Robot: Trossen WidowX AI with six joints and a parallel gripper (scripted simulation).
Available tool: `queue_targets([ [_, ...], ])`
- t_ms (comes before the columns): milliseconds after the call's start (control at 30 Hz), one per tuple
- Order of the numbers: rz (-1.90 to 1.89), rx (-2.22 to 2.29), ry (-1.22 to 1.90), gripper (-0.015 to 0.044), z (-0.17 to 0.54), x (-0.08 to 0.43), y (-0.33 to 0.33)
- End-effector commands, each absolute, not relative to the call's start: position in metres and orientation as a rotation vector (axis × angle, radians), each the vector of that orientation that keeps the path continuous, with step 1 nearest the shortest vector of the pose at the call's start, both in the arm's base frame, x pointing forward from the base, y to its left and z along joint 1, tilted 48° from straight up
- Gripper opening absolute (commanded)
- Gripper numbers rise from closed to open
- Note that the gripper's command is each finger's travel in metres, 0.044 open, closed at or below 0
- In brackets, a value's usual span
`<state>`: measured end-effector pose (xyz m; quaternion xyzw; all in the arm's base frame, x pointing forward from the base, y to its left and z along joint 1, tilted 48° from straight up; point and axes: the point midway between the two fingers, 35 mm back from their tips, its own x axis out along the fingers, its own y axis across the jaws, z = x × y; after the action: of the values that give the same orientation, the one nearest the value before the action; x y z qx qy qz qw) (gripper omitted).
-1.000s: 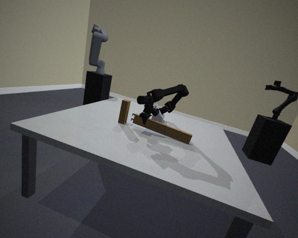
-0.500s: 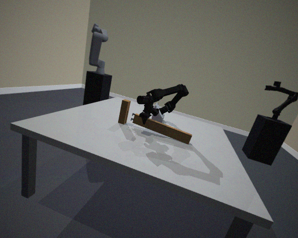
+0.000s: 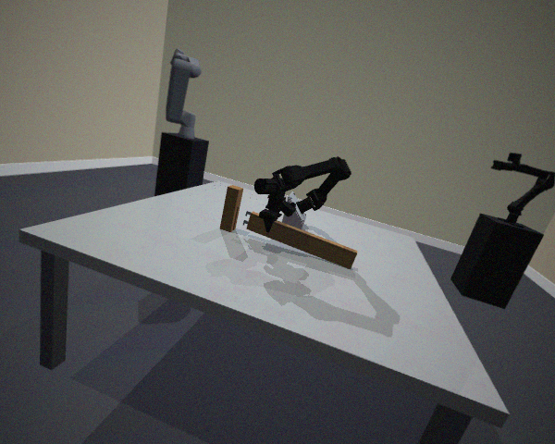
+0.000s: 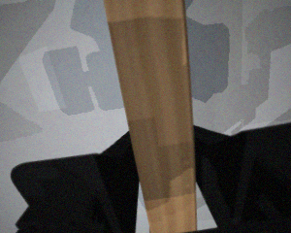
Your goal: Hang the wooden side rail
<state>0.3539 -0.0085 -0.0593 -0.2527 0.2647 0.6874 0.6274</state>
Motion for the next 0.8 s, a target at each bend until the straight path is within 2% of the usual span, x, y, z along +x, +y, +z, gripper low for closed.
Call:
queue_targets([
  [0, 1.567, -0.581, 0.61, 0.0, -0.0593, 0.3538, -0.0136],
  [767, 1.567, -0.581, 0.61, 0.0, -0.0612, 0.3544, -0.0148],
])
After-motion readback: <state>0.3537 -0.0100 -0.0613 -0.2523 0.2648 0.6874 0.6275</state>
